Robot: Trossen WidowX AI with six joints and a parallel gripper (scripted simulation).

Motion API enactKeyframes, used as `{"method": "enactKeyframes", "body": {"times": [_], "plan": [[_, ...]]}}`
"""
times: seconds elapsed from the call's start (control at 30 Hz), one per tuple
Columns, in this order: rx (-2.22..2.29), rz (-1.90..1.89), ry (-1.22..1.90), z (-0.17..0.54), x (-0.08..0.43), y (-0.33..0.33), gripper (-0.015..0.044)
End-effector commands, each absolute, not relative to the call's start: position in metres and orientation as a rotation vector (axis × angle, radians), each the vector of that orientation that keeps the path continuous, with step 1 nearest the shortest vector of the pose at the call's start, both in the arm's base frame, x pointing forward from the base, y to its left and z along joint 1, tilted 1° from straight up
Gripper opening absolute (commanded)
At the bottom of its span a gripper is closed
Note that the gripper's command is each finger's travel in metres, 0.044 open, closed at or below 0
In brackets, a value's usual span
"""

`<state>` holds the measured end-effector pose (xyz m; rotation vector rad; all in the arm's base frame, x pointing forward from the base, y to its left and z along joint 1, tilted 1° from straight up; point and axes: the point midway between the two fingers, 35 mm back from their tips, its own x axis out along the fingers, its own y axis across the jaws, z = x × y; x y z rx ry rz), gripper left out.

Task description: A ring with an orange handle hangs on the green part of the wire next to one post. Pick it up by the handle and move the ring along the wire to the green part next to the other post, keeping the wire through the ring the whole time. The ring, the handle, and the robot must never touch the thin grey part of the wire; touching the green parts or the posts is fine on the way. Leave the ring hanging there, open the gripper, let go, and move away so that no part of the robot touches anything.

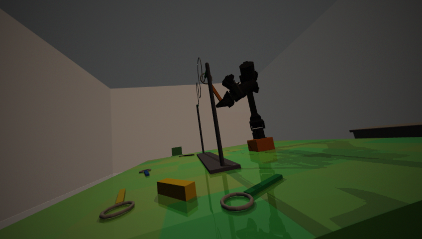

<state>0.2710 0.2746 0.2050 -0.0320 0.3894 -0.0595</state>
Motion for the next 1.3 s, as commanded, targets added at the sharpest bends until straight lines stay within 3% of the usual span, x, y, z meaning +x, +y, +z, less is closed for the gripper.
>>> {"method": "enactKeyframes", "body": {"times": [0.0,0.53,0.93,1.27], "plan": [[-0.028,-0.064,0.386,0.203,0.271,0.275,-0.015],[-0.028,-0.064,0.386,0.203,0.271,0.275,-0.015],[-0.031,-0.061,0.389,0.204,0.269,0.275,0.016],[-0.028,-0.064,0.394,0.216,0.235,0.278,0.016]]}}
